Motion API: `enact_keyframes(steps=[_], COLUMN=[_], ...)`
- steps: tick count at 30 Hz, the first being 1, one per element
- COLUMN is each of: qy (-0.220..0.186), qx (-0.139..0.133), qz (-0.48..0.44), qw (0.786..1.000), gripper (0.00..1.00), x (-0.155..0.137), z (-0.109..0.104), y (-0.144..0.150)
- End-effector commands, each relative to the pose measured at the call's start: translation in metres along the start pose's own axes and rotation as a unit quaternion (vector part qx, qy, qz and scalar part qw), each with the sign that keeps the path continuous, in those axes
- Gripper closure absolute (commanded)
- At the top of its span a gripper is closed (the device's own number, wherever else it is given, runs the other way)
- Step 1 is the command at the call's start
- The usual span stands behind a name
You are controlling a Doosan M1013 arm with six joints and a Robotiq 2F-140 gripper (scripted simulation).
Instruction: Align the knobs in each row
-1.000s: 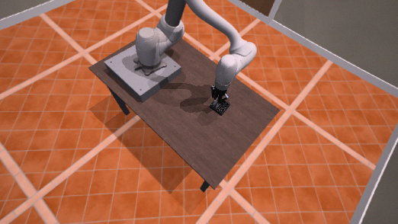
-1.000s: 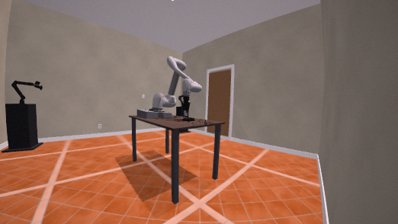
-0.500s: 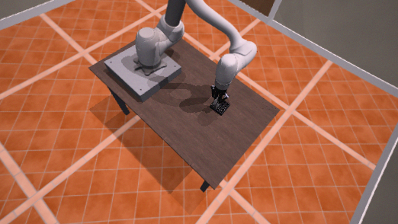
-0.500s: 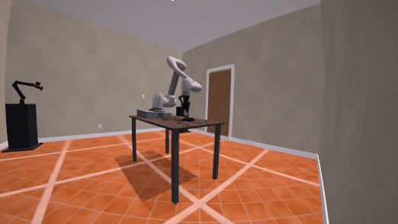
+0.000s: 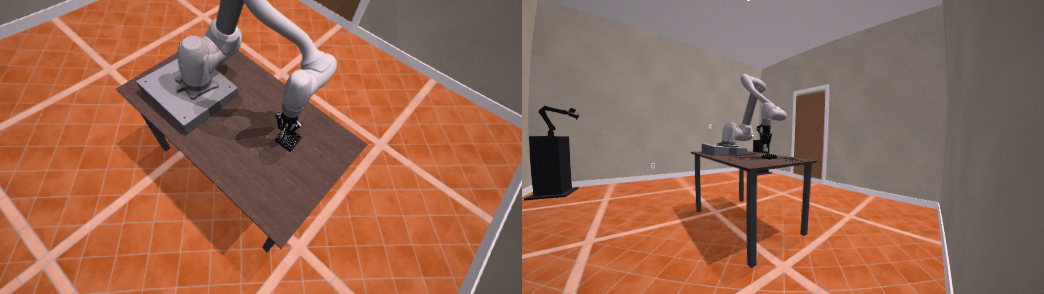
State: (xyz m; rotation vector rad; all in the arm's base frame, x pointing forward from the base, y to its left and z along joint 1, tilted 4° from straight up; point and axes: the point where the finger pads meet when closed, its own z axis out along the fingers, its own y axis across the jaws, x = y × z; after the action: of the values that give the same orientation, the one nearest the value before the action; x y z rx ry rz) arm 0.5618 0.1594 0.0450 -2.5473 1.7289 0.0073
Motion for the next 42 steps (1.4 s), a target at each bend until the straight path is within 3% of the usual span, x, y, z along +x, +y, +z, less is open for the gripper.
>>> enact_keyframes(steps=[1, 8, 15, 17, 18, 24, 32, 34, 35, 42], qy=[-0.004, -0.004, -0.004, -0.004, -0.004, -0.003, -0.003, -0.003, -0.003, -0.002], qx=[0.001, 0.002, 0.002, 0.002, 0.002, 0.003, 0.003, 0.003, 0.003, 0.004], qz=[-0.059, -0.187, -0.303, -0.303, -0.347, -0.436, -0.555, -0.555, -0.595, -0.681], qw=[0.998, 0.982, 0.953, 0.953, 0.938, 0.9, 0.832, 0.832, 0.804, 0.732], gripper=[0.88, 0.88, 0.88, 0.88, 0.88, 0.88, 0.88, 0.88, 0.88, 0.88], x=[0.0, 0.0001, 0.0001, 0.0001, 0.0002, 0.0002, 0.0003, 0.0003, 0.0003, 0.0004], z=[-0.0008, -0.0024, -0.004, -0.004, -0.0045, -0.0058, -0.0075, -0.0075, -0.0081, -0.0095], y=[0.0, 0.0, 0.0, 0.0, 0.0, 0.0, 0.0, 0.0, 0.0, 0.0])
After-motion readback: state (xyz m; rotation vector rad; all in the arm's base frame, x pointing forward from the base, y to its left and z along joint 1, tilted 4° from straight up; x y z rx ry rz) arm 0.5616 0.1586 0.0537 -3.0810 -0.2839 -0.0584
